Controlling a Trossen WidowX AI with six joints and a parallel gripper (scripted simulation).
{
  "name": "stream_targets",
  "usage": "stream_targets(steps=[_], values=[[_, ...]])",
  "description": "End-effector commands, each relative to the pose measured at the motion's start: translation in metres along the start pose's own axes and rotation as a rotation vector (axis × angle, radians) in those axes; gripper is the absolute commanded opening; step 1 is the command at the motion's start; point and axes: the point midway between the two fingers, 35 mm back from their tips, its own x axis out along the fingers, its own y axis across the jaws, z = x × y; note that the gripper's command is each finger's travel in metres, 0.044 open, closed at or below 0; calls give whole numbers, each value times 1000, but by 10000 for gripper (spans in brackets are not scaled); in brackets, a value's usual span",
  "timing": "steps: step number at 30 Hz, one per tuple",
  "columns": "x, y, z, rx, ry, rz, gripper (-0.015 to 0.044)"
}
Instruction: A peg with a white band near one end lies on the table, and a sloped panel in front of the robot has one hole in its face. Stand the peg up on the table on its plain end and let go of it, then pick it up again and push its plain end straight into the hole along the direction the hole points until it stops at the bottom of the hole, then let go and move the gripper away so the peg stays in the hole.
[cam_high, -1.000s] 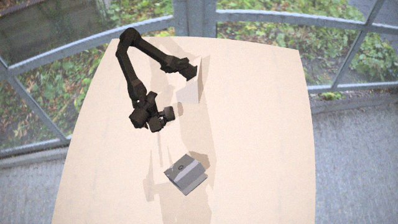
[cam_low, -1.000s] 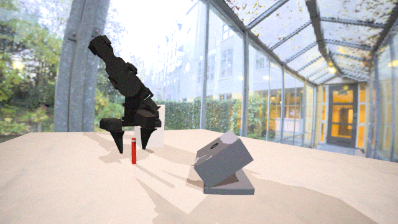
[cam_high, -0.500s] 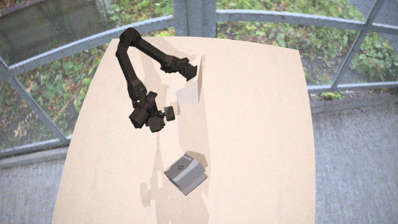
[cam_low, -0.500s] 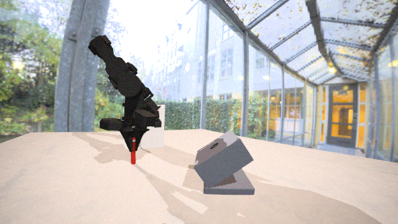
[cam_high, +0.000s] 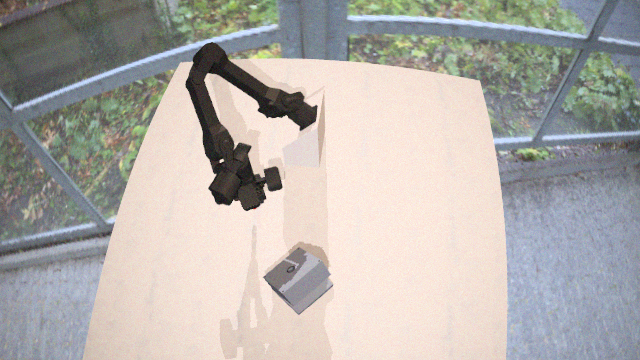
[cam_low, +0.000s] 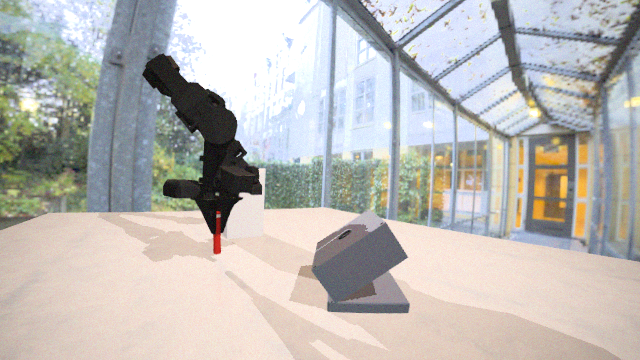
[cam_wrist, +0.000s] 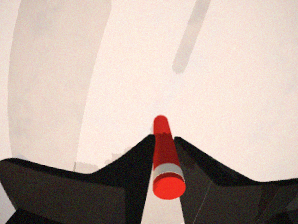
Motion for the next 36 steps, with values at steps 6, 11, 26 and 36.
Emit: stream_targets(steps=[6,11,26,36], values=[[-31,0,3,8,-4,-3,0],[-48,2,4,6,-2,-4,0],[-63,6,24,-51,-67,38,0],[-70,8,46,-119,-153,82,0]])
